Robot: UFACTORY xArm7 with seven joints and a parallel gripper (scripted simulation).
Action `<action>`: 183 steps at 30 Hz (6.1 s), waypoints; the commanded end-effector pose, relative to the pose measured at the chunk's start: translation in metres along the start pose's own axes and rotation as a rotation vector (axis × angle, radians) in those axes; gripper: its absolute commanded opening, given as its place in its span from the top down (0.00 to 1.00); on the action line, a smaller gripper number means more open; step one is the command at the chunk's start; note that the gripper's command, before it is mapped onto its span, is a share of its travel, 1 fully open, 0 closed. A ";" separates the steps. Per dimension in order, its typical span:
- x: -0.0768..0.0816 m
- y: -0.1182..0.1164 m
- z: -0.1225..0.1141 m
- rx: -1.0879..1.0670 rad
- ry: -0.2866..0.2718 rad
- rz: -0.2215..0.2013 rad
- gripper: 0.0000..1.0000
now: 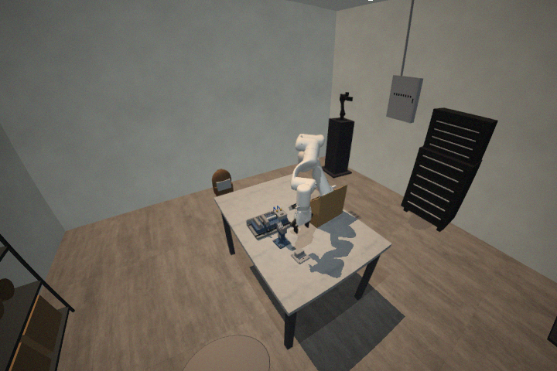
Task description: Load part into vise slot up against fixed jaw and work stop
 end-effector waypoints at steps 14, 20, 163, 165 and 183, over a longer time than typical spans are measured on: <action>-0.001 -0.001 -0.001 0.000 -0.003 0.004 0.11; -0.004 -0.001 -0.001 0.000 -0.003 0.005 0.11; -0.206 -0.004 -0.002 0.000 -0.003 0.005 0.11; -0.206 -0.004 -0.002 0.000 -0.003 0.005 0.11; -0.206 -0.004 -0.002 0.000 -0.003 0.005 1.00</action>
Point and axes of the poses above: the point where the finger pads meet when closed, its own x axis back along the fingers, its own y axis across the jaws, z = x × y, the point moved 1 cm from there along x, back along the fingers, and after that the axes turned 8 degrees about x, right-handed, at the moved point
